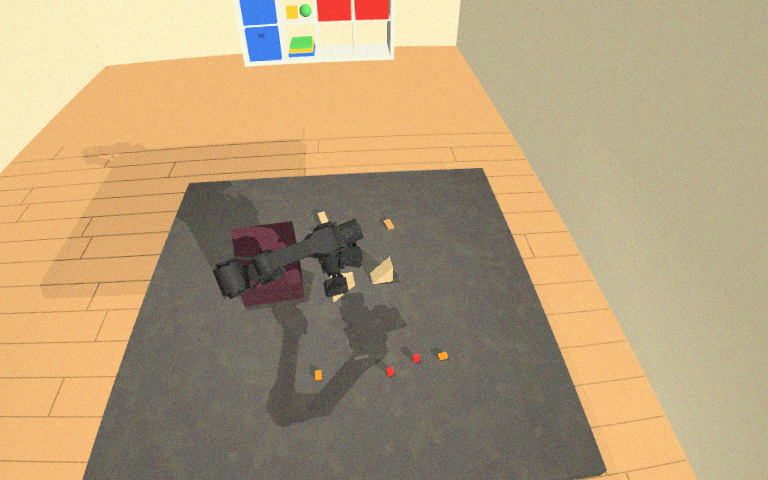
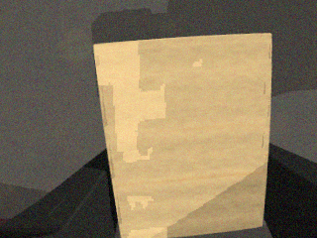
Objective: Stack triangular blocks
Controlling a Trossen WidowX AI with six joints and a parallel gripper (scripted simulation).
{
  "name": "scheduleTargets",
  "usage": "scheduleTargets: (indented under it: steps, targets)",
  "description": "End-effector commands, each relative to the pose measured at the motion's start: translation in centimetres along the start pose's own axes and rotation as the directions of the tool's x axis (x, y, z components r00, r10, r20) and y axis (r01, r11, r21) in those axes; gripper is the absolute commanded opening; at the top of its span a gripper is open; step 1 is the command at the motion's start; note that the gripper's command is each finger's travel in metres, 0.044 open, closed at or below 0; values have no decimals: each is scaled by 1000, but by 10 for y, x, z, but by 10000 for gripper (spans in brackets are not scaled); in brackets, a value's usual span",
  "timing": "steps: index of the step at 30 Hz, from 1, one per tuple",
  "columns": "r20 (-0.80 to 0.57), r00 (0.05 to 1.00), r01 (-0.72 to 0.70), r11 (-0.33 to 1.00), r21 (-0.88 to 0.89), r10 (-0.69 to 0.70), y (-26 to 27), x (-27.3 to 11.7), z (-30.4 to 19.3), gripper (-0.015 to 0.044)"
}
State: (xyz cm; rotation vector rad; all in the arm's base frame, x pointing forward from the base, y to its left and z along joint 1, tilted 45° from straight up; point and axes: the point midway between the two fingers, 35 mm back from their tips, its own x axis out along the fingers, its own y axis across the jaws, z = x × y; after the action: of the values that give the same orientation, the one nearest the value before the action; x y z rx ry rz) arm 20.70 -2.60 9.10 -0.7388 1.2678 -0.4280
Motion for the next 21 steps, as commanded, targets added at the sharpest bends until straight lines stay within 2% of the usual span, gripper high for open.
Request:
scheduleTargets:
  steps: [1, 21]
  targets:
    - [22, 1000, 6, 1000, -2, -6, 0, -1, 1, 0]
    - [24, 1000, -8, 1000, -1, 8, 46, -27, 58, 0]
